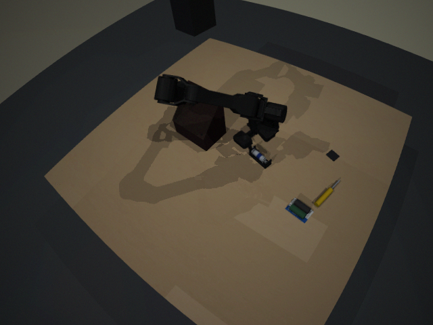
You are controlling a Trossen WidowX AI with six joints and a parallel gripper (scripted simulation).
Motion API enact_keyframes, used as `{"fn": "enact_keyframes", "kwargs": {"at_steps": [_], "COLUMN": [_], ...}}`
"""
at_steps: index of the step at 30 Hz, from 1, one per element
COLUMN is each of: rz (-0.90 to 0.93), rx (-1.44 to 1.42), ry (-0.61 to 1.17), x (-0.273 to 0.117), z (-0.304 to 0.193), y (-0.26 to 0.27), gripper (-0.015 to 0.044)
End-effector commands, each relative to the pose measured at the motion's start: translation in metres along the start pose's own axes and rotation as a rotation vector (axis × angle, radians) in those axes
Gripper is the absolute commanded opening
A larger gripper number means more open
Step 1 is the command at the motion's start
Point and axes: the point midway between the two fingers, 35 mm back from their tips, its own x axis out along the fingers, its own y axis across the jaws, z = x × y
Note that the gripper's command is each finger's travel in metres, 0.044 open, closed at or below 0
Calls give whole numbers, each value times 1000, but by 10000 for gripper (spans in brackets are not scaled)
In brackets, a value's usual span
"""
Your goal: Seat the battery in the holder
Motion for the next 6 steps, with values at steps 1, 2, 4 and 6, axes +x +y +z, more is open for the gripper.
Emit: {"fn": "enact_keyframes", "kwargs": {"at_steps": [1, 2, 4, 6], "rz": [3, 3, 3, 3], "rx": [4, 4, 4, 4], "ry": [1, 1, 1, 1], "x": [0, 0, 0, 0], "z": [0, 0, 0, 0], "y": [0, 0, 0, 0], "gripper": [440, 440, 440, 440]}}
